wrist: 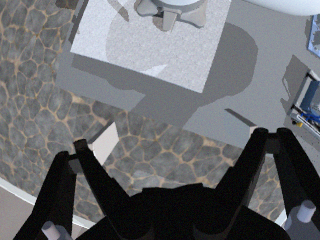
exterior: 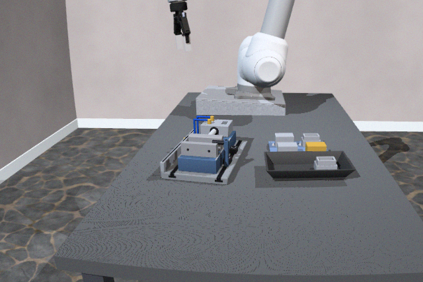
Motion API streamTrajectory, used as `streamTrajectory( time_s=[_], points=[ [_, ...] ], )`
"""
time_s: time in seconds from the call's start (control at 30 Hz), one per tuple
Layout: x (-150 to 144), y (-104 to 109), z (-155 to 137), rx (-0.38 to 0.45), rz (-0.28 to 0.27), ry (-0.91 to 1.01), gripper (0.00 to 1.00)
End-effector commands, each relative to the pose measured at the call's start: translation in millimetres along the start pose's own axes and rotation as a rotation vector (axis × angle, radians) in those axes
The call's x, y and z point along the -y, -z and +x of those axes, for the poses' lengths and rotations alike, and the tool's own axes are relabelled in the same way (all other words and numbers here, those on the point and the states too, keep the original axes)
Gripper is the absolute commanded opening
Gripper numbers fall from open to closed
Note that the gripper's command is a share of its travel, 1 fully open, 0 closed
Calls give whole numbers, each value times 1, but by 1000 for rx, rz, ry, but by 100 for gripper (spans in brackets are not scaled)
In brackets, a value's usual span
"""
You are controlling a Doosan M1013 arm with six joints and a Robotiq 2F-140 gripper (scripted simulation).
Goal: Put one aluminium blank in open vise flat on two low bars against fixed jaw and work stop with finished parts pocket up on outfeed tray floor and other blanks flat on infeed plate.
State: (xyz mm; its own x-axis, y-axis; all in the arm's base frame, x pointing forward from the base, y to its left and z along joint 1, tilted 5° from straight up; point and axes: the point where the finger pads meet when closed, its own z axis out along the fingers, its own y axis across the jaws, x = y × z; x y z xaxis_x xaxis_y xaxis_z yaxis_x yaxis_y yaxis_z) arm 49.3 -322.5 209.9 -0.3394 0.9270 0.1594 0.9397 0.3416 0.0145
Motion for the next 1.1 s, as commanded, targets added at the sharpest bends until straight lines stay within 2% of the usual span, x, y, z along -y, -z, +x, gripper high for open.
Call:
streamTrajectory(
  time_s=[0.0,0.7,0.87,1.07],
  points=[
    [0,0,0,0,0,0,100],
    [-1,0,-1,0,0,14,100],
    [-7,0,-6,2,2,98,100],
    [-22,0,-16,4,8,298,100]
  ],
)
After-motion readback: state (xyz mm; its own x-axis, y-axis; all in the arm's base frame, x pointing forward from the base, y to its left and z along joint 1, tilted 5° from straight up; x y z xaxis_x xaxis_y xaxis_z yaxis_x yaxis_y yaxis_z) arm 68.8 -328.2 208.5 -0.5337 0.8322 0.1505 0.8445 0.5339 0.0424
